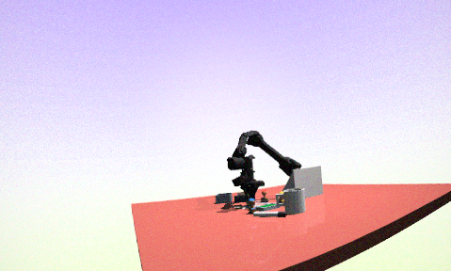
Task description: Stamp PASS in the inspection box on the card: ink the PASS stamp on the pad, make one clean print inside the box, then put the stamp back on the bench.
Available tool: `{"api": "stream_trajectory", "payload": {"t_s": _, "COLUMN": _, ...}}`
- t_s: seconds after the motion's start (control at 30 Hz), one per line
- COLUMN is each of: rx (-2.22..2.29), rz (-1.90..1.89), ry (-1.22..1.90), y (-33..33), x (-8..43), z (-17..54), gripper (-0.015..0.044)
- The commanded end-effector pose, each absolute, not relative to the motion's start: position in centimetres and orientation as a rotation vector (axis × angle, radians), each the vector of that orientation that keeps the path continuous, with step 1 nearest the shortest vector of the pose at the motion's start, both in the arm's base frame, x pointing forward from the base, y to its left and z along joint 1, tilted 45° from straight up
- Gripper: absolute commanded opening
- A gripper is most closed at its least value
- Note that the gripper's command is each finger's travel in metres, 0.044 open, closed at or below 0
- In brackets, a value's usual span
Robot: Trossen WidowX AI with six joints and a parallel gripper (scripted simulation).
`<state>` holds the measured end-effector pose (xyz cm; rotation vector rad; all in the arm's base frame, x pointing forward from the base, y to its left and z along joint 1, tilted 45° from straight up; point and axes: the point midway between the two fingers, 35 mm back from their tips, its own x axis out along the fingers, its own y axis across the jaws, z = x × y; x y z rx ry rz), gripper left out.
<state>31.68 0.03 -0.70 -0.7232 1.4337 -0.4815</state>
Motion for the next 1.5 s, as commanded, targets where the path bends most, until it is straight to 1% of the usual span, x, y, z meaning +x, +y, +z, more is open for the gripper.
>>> {"api": "stream_trajectory", "payload": {"t_s": 0.0, "rx": -0.731, "rz": -0.479, "ry": 1.434, "y": -0.03, "x": 31.69, "z": -0.73, "gripper": 0.0}}
{"api": "stream_trajectory", "payload": {"t_s": 1.47, "rx": -0.731, "rz": -0.479, "ry": 1.434, "y": -0.3, "x": 31.73, "z": -1.0, "gripper": 0.0}}
